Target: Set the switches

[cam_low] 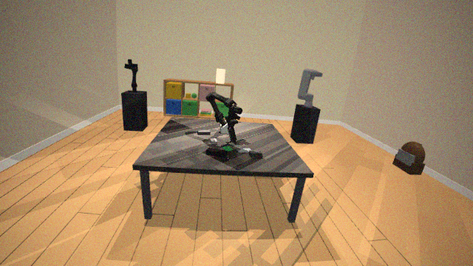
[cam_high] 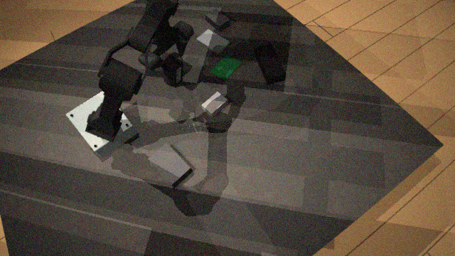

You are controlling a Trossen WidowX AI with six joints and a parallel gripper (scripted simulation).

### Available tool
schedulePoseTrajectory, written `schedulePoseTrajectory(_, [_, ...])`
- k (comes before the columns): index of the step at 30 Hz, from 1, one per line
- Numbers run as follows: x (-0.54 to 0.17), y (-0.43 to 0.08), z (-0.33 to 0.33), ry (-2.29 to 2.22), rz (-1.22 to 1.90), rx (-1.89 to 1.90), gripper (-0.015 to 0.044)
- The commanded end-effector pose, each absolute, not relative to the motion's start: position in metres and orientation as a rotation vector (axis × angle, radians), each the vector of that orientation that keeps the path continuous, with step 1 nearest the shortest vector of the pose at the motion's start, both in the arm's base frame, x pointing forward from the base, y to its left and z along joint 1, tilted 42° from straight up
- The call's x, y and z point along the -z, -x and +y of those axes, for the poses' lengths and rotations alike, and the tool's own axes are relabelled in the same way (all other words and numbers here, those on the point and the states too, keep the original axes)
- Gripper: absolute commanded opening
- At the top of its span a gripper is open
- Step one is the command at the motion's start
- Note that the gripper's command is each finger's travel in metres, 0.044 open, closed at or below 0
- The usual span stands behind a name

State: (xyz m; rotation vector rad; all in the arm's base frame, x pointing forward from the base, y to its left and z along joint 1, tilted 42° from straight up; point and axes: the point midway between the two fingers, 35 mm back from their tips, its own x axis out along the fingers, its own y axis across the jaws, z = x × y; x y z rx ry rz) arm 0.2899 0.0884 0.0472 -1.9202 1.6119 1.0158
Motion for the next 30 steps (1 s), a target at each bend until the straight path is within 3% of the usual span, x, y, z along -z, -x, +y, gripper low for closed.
schedulePoseTrajectory(1, [-0.045, -0.290, 0.082, 1.921, 1.626, -1.018, 0.0338])
schedulePoseTrajectory(30, [-0.053, -0.296, 0.061, 1.923, 1.627, -1.017, 0.0338])
